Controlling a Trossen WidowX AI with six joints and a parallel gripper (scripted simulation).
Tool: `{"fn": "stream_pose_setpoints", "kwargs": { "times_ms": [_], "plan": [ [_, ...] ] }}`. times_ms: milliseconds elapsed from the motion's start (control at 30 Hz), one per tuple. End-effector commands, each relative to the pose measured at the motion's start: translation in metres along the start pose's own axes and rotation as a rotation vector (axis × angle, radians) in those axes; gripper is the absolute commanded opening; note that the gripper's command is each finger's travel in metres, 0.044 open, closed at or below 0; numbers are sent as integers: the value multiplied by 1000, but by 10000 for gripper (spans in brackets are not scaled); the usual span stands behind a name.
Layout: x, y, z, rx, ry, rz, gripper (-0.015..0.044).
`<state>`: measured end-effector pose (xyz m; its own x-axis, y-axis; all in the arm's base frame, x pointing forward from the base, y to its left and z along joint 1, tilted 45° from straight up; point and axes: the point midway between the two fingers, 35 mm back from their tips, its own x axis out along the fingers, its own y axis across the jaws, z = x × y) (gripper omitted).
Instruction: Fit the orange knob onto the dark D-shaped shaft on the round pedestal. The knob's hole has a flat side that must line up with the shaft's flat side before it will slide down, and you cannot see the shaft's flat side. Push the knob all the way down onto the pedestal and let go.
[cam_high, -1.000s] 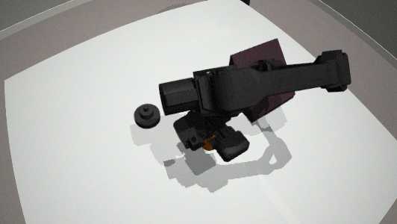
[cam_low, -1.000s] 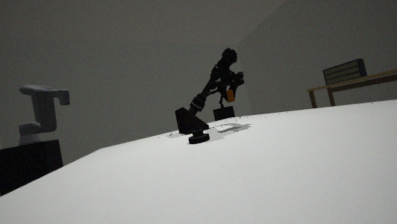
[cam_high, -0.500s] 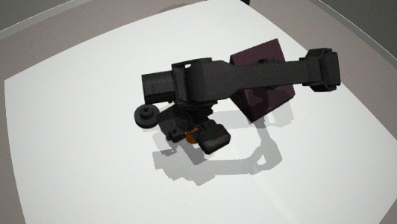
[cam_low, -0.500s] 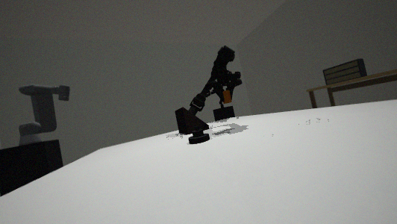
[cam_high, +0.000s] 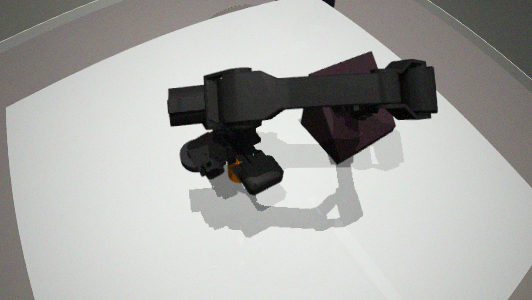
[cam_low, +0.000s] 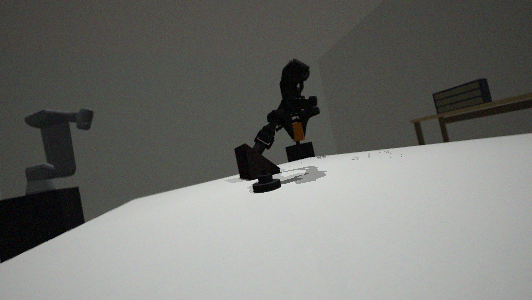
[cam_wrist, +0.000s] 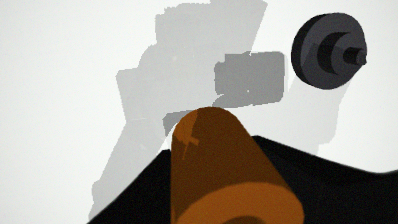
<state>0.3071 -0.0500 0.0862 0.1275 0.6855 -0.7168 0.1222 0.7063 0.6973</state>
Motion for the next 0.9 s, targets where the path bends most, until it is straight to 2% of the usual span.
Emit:
{"fn": "stream_pose_setpoints", "kwargs": {
  "times_ms": [0, 867],
  "plan": [
    [0, -13, 6, -7, -8, -7, 0],
    [18, -91, 23, -8, -9, -6, 0]
  ]
}}
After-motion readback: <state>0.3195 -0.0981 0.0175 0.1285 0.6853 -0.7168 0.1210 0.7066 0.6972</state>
